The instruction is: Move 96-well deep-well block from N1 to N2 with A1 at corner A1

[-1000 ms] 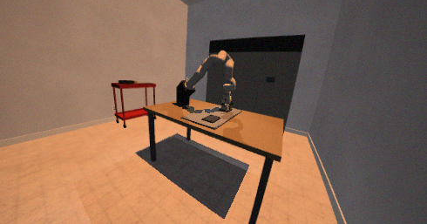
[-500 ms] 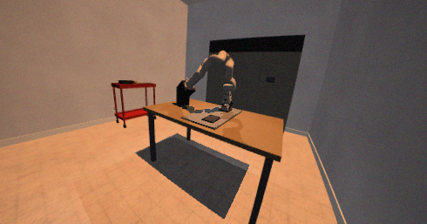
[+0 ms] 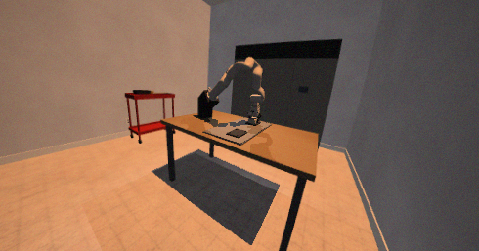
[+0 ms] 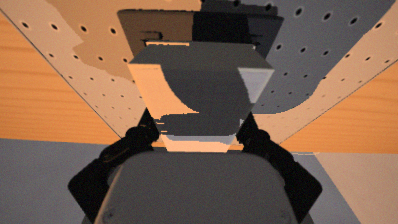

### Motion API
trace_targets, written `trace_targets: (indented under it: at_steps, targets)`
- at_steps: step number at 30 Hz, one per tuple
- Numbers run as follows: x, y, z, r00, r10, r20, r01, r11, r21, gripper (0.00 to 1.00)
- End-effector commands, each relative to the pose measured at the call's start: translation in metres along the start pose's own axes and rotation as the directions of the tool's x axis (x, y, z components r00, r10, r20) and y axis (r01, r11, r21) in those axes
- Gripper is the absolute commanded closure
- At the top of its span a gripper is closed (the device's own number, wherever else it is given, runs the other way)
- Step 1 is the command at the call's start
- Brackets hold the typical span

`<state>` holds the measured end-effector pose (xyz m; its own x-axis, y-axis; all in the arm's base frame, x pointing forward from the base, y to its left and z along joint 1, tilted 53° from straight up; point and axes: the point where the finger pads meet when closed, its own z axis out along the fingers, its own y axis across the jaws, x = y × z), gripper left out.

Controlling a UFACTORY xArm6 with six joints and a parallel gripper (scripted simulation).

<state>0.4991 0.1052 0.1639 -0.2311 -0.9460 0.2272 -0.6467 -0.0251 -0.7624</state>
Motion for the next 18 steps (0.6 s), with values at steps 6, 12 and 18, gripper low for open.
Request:
trace_targets:
  at_steps: [6,12,18]
  targets:
    - [-0.0005,-0.0008,-0.0006,1.000,0.000,0.002,0.000,1.000,0.002,0.00]
    - [-0.0005,-0.0008,-0.0006,1.000,0.000,0.002,0.000,1.000,0.002,0.00]
    - [-0.0005,-0.0007,-0.0085,1.000,0.000,0.001,0.000,1.000,0.002,0.00]
